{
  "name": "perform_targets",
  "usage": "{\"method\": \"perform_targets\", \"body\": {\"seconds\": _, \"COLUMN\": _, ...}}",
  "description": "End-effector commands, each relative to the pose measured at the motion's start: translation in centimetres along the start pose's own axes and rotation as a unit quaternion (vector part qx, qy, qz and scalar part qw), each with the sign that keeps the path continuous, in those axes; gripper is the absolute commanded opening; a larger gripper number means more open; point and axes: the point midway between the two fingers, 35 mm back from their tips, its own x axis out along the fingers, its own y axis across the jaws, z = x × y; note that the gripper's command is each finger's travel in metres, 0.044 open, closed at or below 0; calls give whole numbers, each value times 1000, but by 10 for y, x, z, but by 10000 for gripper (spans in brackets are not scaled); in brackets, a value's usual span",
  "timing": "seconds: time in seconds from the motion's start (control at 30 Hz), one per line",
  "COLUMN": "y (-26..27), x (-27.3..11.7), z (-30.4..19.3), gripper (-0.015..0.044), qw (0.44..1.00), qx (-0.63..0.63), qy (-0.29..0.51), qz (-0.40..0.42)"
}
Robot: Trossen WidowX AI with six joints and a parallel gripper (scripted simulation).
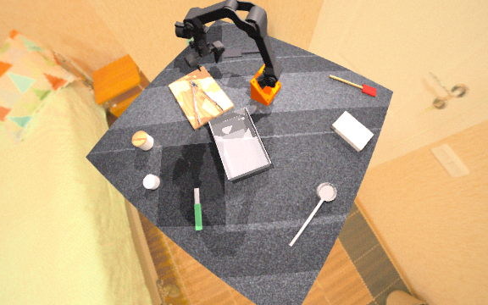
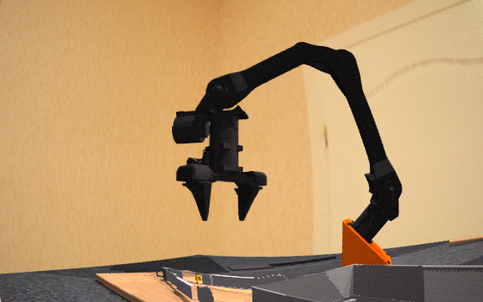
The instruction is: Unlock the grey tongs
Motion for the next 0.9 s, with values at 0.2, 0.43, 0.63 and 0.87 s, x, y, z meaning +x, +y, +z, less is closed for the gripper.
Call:
{"method": "perform_targets", "body": {"seconds": 0.2, "y": -45, "x": -19, "z": -7, "gripper": 440, "qw": 1000, "qx": -1, "qy": 9, "qz": -8}}
{"method": "perform_targets", "body": {"seconds": 0.43, "y": -44, "x": -63, "z": -6, "gripper": 440, "qw": 1000, "qx": 4, "qy": 5, "qz": -1}}
{"method": "perform_targets", "body": {"seconds": 0.63, "y": -44, "x": -70, "z": -6, "gripper": 440, "qw": 1000, "qx": 5, "qy": 4, "qz": 0}}
{"method": "perform_targets", "body": {"seconds": 0.87, "y": -44, "x": -70, "z": -6, "gripper": 440, "qw": 1000, "qx": 5, "qy": 4, "qz": 0}}
